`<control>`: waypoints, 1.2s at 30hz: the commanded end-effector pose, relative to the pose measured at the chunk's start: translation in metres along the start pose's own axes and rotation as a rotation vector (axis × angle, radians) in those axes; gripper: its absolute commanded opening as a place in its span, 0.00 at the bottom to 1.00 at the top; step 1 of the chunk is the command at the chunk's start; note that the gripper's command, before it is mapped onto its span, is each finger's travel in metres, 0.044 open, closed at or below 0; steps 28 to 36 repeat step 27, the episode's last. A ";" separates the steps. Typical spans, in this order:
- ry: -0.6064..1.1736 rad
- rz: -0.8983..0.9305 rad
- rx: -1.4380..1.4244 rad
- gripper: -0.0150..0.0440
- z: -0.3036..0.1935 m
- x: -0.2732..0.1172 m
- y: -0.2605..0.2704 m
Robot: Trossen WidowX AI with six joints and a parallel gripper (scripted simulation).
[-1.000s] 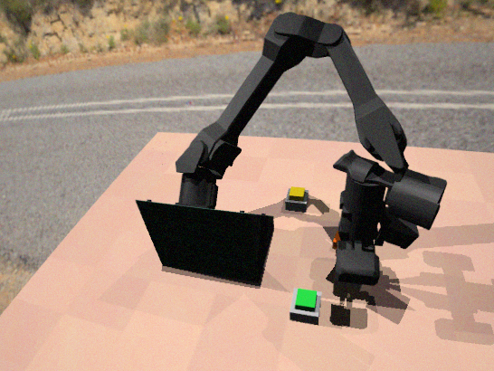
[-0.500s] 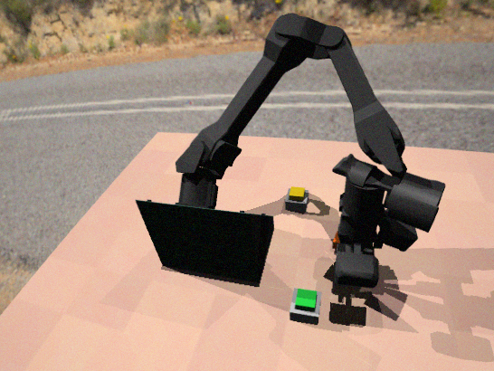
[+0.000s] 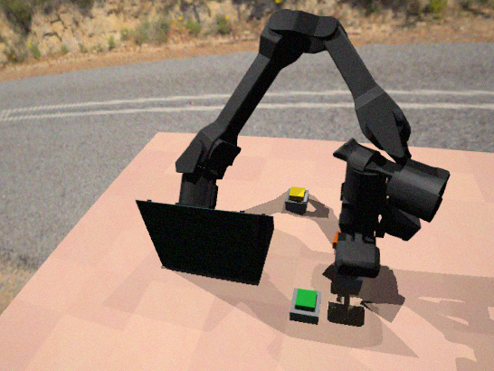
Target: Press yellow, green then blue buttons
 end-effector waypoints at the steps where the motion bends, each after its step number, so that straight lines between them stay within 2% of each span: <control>1: 0.003 -0.006 -0.008 0.33 0.001 -0.008 0.003; 8: 0.002 -0.019 -0.005 0.64 0.004 -0.036 0.102; 15: 0.003 -0.008 -0.006 0.93 -0.027 -0.059 0.196; 19: 0.005 0.002 -0.006 0.93 -0.049 -0.068 0.232; 36: 0.005 0.003 -0.006 0.93 -0.050 -0.068 0.232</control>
Point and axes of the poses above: the point midway between the two fingers, 35 mm back from their tips, its own x axis out along the fingers, its own y axis across the jaws, z = x × y, the point moved 1 cm from there along -x, back along the fingers, and after that the axes turned 2 degrees about -x, right-handed, at the moved point
